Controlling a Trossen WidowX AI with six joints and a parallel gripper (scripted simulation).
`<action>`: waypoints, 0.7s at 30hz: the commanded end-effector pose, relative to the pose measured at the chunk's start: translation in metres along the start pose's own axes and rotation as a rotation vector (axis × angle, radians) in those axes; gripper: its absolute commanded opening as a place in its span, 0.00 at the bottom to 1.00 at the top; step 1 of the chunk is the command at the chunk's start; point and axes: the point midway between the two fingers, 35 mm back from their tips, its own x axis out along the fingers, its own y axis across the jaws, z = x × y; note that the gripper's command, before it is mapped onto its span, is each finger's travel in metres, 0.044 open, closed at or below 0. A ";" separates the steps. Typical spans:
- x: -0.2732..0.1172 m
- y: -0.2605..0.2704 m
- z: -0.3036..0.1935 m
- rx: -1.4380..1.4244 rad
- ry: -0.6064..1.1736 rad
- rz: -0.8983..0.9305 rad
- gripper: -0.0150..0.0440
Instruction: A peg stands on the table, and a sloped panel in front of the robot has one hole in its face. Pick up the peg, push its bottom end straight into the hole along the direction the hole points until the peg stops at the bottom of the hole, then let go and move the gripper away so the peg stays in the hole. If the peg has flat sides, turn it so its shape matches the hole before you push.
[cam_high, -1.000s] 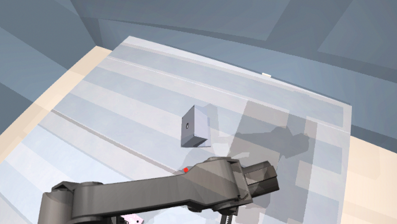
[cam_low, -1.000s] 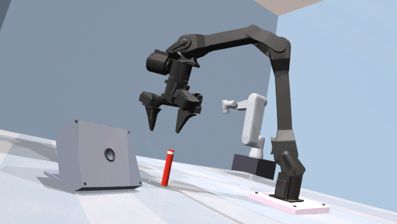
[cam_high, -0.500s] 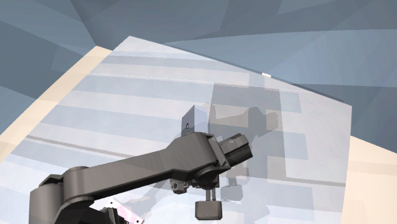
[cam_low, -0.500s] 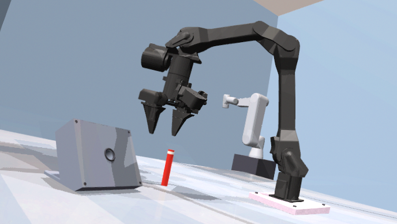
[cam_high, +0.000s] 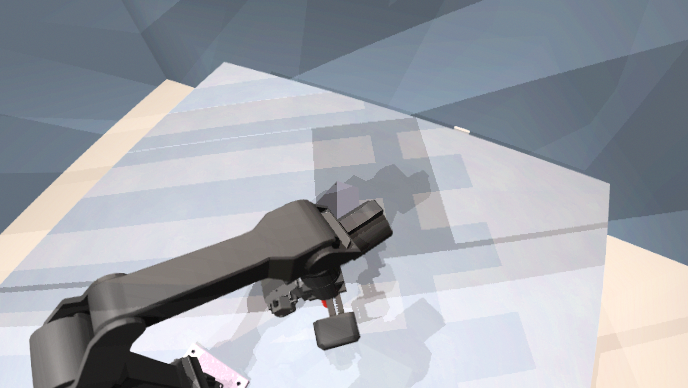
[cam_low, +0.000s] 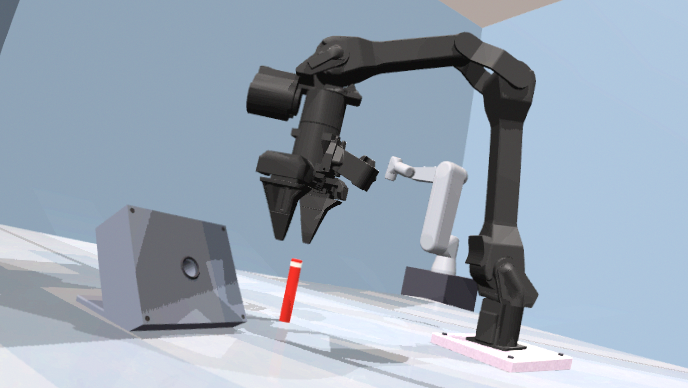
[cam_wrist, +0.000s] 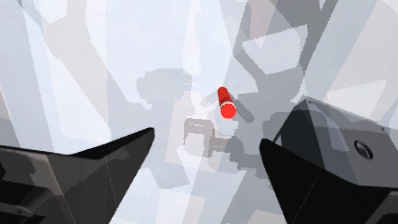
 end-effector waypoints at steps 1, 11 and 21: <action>0.000 -0.012 0.012 -0.057 -0.016 -0.017 1.00; 0.004 -0.017 0.016 -0.078 -0.024 -0.023 1.00; 0.020 -0.018 0.015 -0.078 -0.023 -0.023 1.00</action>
